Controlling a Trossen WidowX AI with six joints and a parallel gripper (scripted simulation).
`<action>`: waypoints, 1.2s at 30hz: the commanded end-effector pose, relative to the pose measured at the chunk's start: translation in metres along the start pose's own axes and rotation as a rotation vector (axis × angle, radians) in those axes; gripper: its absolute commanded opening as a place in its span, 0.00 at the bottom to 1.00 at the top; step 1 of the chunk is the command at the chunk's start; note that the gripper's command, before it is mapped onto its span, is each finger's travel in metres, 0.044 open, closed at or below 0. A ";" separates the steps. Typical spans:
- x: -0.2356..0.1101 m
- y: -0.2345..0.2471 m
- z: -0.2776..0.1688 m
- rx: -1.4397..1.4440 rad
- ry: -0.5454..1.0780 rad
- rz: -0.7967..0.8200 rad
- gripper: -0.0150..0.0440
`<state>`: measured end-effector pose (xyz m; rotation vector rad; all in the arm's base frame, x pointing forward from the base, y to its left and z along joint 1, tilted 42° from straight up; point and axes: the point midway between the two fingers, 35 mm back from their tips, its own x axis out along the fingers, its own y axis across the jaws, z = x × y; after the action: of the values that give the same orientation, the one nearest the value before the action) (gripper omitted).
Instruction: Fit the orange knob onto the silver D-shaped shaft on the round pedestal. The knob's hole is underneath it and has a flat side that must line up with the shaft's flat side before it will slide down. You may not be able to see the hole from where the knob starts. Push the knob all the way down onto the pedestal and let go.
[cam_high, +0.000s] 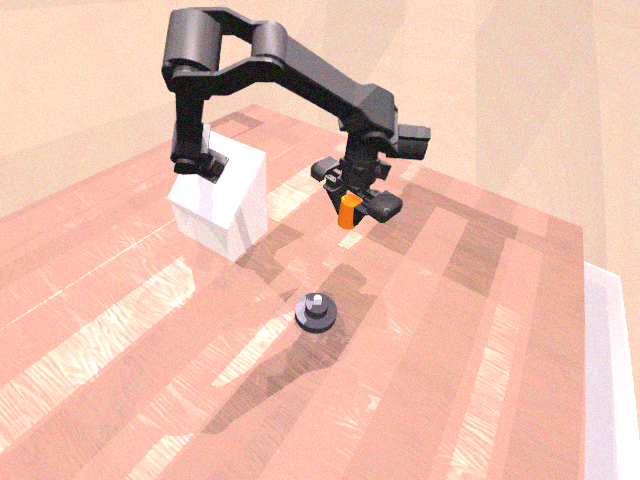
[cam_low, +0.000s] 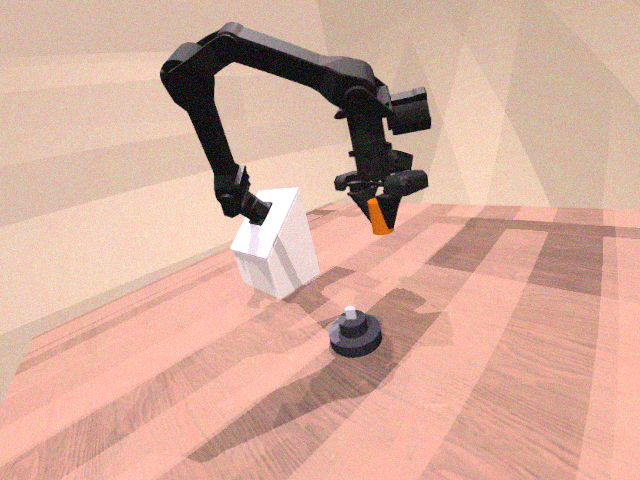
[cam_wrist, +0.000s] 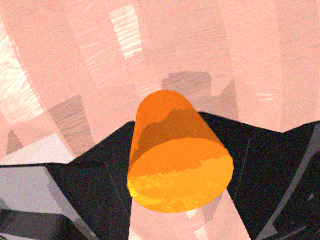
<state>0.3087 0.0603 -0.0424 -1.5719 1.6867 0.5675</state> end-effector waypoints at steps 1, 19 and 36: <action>-0.001 -0.008 -0.008 -0.002 -0.009 -0.013 0.25; 0.012 -0.037 -0.053 -0.001 -0.012 -0.016 0.25; 0.025 -0.056 -0.101 0.001 0.003 -0.020 0.25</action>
<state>0.3392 -0.0335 0.0037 -1.5763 1.6821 0.5613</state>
